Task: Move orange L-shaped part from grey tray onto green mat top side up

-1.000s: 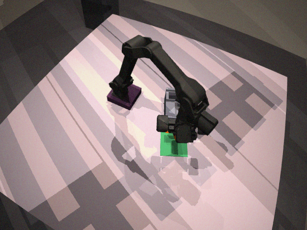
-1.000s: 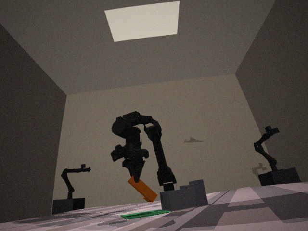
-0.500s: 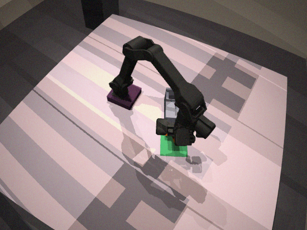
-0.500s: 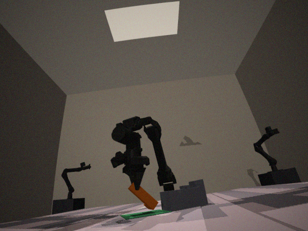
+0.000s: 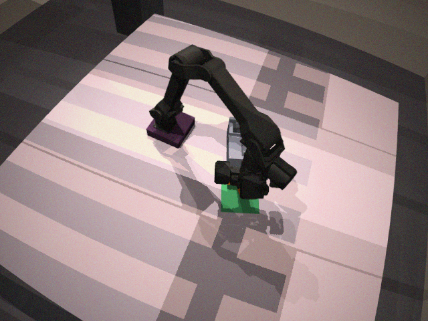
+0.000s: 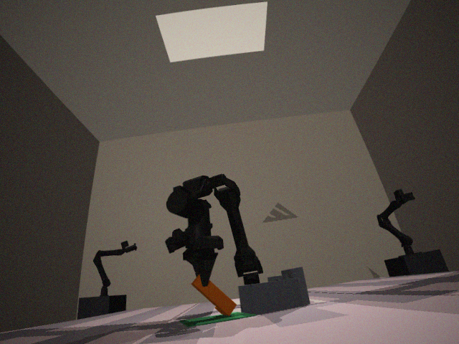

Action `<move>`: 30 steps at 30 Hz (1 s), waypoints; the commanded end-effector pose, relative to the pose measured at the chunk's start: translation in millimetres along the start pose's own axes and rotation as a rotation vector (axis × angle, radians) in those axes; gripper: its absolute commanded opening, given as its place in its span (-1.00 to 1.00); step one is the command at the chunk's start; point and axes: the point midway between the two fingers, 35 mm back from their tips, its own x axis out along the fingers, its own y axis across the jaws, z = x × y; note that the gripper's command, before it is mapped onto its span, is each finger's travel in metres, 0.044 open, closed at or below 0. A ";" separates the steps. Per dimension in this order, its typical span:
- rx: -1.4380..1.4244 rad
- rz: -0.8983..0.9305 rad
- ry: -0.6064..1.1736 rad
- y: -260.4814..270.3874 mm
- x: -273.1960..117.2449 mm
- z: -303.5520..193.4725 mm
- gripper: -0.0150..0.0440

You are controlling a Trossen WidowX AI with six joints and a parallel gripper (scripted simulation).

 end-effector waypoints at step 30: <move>-0.003 0.012 -0.011 0.8 -83.7 1.9 0.86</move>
